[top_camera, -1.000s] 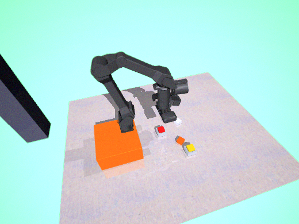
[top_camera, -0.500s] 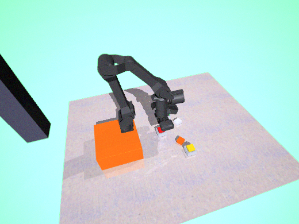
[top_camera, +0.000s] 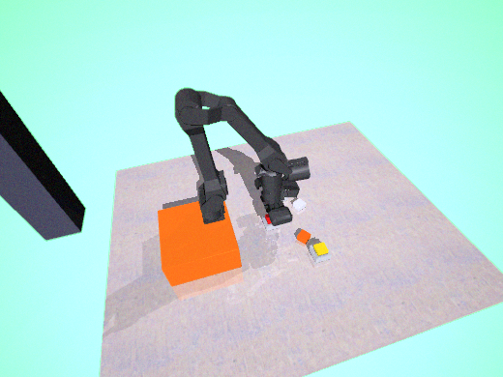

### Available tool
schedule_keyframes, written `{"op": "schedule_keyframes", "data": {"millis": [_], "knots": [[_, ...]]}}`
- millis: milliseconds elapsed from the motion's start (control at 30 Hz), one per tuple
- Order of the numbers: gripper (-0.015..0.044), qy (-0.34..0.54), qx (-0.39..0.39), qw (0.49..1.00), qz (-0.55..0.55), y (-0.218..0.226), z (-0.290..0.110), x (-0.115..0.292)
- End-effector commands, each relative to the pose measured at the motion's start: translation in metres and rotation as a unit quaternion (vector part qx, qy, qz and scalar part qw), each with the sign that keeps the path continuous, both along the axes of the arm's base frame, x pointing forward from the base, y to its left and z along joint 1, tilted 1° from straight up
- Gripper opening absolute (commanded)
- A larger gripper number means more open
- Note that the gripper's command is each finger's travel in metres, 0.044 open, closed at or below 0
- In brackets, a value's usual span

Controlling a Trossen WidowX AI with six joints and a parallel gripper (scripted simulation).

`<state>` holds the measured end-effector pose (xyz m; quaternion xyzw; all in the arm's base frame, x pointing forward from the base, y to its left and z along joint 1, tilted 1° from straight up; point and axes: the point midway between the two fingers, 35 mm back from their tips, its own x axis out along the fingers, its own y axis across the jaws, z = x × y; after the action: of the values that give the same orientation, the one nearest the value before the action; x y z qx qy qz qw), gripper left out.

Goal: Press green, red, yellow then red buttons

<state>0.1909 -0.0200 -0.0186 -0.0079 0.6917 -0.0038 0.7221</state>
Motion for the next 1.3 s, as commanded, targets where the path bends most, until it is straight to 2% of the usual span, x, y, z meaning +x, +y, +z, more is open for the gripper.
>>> {"op": "schedule_keyframes", "data": {"millis": [0,767,933,1067,1167,1267], "knots": [[0.0020,0.006,-0.001,1.000,-0.001,0.000,-0.009,-0.003],[0.0020,0.006,-0.001,1.000,-0.001,-0.001,-0.013,-0.004],[0.0020,0.006,-0.001,1.000,-0.001,0.000,0.020,-0.004],[0.0020,0.006,-0.001,1.000,-0.001,0.000,0.022,-0.004],[0.0099,0.006,-0.001,1.000,-0.001,0.013,0.028,0.008],[0.0177,0.005,0.001,1.000,-0.001,0.044,0.041,0.031]]}}
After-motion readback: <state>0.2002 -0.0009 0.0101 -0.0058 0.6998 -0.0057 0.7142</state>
